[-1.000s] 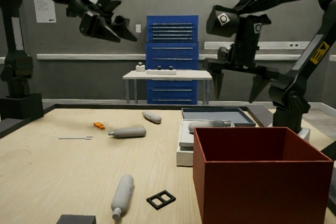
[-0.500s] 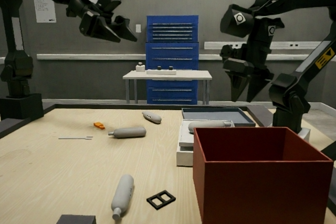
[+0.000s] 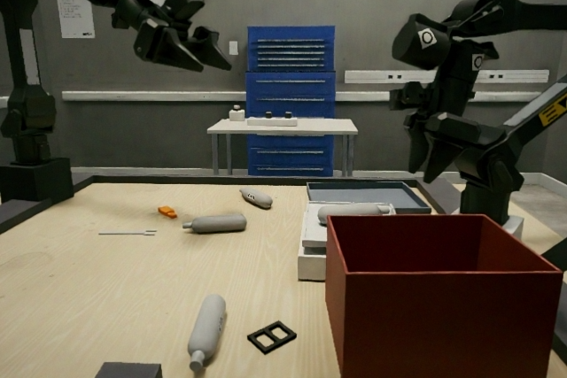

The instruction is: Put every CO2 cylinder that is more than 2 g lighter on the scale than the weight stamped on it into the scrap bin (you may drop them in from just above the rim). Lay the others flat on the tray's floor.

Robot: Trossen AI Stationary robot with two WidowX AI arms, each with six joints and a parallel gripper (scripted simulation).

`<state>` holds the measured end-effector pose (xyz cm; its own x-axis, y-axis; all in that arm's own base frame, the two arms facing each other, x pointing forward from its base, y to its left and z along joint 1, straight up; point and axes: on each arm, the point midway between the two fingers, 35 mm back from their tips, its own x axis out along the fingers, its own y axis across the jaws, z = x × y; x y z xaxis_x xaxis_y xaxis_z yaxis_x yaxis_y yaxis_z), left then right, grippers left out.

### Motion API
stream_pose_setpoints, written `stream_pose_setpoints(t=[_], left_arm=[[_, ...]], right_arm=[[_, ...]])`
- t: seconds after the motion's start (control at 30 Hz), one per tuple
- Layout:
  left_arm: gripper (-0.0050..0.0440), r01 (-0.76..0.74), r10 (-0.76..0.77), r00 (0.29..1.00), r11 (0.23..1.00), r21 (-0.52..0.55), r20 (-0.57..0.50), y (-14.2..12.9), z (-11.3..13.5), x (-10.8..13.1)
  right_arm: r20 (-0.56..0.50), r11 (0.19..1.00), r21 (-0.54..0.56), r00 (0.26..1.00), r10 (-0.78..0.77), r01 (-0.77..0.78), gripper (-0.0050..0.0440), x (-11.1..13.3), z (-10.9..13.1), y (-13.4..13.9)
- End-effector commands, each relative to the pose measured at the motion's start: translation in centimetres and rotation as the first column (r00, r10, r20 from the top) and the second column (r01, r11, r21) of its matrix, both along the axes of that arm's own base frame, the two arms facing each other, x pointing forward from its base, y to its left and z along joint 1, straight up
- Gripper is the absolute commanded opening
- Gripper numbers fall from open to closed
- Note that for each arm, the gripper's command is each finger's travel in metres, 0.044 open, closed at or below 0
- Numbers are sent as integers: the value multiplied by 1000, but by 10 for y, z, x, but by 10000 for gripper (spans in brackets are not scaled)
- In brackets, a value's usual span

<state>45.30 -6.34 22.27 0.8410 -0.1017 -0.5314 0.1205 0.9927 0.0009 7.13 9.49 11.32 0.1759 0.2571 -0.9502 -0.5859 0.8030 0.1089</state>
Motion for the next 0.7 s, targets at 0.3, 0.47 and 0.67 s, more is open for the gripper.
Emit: stream_pose_setpoints(t=[0.3, 0.47, 0.67], left_arm=[[440, -1, 1, 1000, 1000, -5, 27, 0, 11, 0], [440, -1, 1, 1000, 1000, -5, 27, 0, 11, 0], [440, -1, 1, 1000, 1000, -5, 27, 0, 11, 0]], right_arm=[[112, 932, -51, 925, 363, -359, 440, -7, -9, -9], [114, 929, -53, 921, 371, -367, 440, -7, -9, -9], [114, 929, -53, 921, 371, -367, 440, -7, -9, -9]])
